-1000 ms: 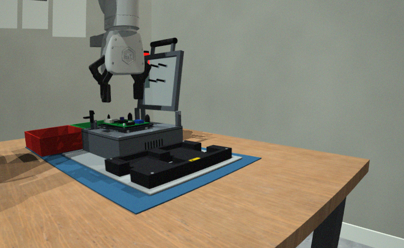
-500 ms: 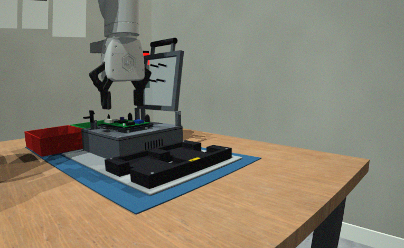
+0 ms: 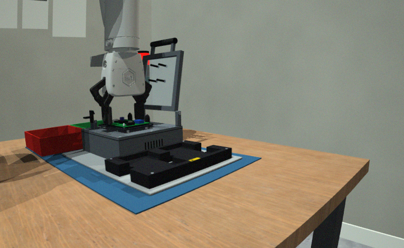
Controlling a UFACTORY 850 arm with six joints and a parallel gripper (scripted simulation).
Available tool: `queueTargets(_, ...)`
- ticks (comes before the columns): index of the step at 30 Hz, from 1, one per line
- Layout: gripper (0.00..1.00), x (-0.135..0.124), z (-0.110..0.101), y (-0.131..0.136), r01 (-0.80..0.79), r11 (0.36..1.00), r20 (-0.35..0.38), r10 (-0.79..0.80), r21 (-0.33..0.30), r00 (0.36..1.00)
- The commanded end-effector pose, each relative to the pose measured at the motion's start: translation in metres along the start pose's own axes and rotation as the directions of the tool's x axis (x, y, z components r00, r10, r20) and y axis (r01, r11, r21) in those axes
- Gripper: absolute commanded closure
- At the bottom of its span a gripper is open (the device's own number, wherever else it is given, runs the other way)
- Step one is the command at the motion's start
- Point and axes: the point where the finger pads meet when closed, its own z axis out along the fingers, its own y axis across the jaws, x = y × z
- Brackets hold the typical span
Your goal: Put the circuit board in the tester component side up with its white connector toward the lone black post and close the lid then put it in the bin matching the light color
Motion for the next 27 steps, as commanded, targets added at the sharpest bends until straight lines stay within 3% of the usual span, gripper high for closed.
queueTargets(1, 0.00, 0.0000, 0.0021, 0.0011, 0.000, 1.000, -0.002, 0.000, -0.003, 1.000)
queueTargets(5, 0.00, 0.0000, 0.0021, 0.0011, 0.000, 1.000, -0.002, 0.000, -0.003, 1.000)
queueTargets(6, 0.05, 0.0000, 0.0021, 0.0011, 0.000, 1.000, -0.002, 0.000, -0.003, 1.000)
queueTargets(19, 0.05, 0.0000, 0.0021, 0.0011, 0.000, 1.000, -0.002, 0.000, -0.003, 1.000)
queueTargets(20, 0.11, 0.0000, 0.0021, 0.0011, 0.000, 1.000, -0.002, 0.000, -0.003, 1.000)
queueTargets(27, 0.11, 0.0000, 0.0021, 0.0011, 0.000, 1.000, -0.002, 0.000, -0.003, 1.000)
